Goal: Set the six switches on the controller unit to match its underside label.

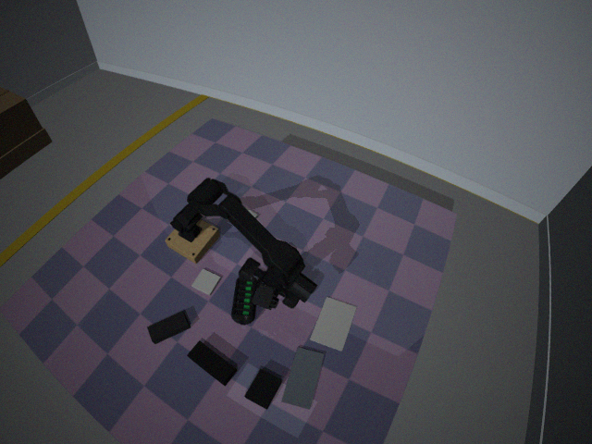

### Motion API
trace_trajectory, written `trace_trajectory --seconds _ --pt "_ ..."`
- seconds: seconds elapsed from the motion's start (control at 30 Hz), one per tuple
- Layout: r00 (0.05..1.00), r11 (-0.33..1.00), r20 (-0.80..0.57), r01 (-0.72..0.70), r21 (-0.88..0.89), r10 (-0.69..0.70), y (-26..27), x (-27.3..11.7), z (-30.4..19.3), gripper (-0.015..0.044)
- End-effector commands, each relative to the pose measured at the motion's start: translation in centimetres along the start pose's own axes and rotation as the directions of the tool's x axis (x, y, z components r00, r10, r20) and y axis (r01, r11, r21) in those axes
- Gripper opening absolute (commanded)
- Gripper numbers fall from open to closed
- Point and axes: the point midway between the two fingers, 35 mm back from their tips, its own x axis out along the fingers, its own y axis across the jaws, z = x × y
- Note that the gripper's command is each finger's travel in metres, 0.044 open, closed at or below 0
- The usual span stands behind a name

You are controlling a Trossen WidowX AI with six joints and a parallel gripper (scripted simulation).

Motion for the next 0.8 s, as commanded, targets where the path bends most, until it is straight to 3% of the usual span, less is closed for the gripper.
trace_trajectory --seconds 0.0,0.33,0.77 --pt "1.0 1.0 0.001 -0.002 -0.003 0.002 1.5 -1.9 0.0 0.0" --pt "1.0 1.0 -0.009 0.001 -0.008 -0.001 2.9 -4.7 0.5 0.0" --pt "0.954 0.934 -0.139 -0.29 -0.207 0.265 -2.5 -3.5 8.5 0.0"
